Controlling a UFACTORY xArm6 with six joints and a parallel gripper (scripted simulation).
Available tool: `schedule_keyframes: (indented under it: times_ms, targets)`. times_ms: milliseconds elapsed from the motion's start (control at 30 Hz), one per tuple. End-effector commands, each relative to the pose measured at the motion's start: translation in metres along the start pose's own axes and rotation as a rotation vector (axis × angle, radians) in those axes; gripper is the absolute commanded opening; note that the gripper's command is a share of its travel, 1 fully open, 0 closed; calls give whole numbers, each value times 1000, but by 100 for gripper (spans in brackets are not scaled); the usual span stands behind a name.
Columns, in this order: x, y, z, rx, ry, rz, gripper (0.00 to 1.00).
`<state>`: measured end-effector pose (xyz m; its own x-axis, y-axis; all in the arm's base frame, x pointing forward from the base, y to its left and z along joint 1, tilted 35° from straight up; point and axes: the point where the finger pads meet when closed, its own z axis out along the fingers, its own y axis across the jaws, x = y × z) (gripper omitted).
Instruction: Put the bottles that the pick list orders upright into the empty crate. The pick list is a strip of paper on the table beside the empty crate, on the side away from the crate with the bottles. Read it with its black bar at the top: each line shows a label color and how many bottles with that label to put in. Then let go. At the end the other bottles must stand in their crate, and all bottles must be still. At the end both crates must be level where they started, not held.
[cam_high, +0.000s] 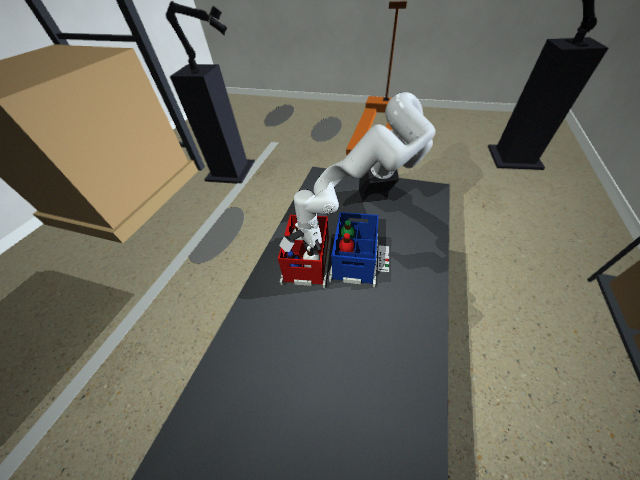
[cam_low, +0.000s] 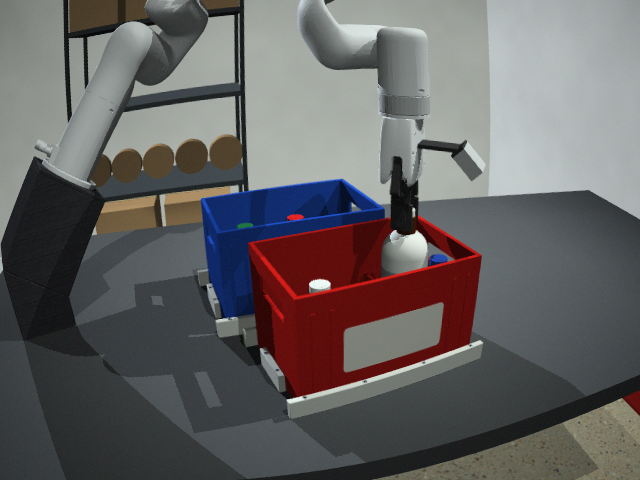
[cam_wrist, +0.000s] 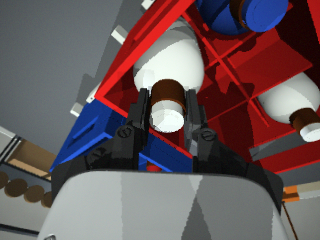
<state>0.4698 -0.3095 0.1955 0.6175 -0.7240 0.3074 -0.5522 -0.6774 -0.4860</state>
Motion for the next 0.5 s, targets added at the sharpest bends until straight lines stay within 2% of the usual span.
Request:
schedule_keyframes:
  times_ms: [0,467]
  targets:
    - [1,0,-8,0,4,-1,0]
    - [1,0,-29,0,4,-1,0]
